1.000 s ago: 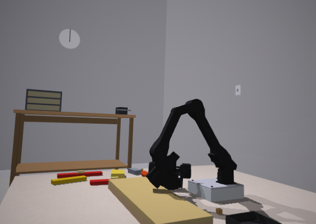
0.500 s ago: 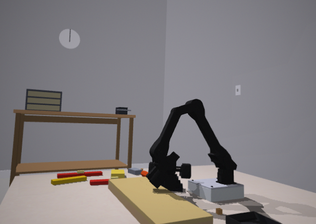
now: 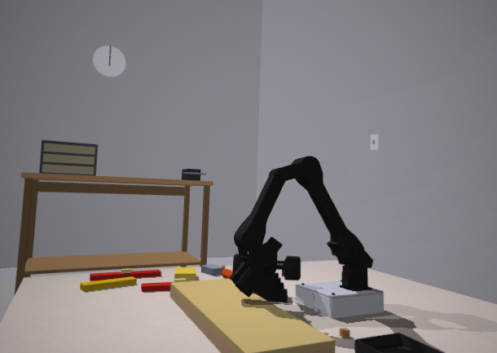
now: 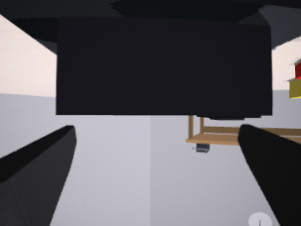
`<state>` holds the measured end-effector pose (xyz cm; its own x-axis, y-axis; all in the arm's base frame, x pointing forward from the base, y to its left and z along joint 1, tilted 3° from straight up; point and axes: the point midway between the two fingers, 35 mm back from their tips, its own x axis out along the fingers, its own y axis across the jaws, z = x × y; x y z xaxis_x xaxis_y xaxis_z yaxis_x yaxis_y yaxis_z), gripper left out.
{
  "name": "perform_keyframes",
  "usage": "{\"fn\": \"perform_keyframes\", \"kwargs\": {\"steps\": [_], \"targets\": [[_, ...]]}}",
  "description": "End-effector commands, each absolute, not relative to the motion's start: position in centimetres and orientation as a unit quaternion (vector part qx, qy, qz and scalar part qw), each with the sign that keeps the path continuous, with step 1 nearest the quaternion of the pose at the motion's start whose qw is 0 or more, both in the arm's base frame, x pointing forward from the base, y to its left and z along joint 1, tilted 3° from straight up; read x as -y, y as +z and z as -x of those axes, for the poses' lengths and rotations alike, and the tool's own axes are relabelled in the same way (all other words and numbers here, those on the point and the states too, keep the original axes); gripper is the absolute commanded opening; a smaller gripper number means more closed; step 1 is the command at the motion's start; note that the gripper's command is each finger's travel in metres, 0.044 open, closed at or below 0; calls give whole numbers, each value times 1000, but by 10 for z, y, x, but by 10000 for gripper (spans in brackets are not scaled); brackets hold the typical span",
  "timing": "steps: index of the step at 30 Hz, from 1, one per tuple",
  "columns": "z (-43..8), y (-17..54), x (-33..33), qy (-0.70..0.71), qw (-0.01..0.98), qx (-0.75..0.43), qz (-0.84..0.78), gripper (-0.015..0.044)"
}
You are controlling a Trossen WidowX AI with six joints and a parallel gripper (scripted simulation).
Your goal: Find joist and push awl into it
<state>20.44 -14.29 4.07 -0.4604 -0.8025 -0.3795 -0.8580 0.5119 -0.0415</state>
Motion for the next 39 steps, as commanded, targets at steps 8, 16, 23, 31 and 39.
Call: {"fn": "perform_keyframes", "kwargs": {"steps": [8, 16, 23, 31, 39], "targets": [[-211, 51, 132, 78, 181, -851, 488, 440], [-206, 121, 131, 90, 191, -837, 505, 440], [-176, 84, 137, -14, 400, -857, 324, 440], [-189, 63, 149, -211, 738, -636, -82, 440], [-196, 70, 155, -232, 778, -567, -141, 440]]}}
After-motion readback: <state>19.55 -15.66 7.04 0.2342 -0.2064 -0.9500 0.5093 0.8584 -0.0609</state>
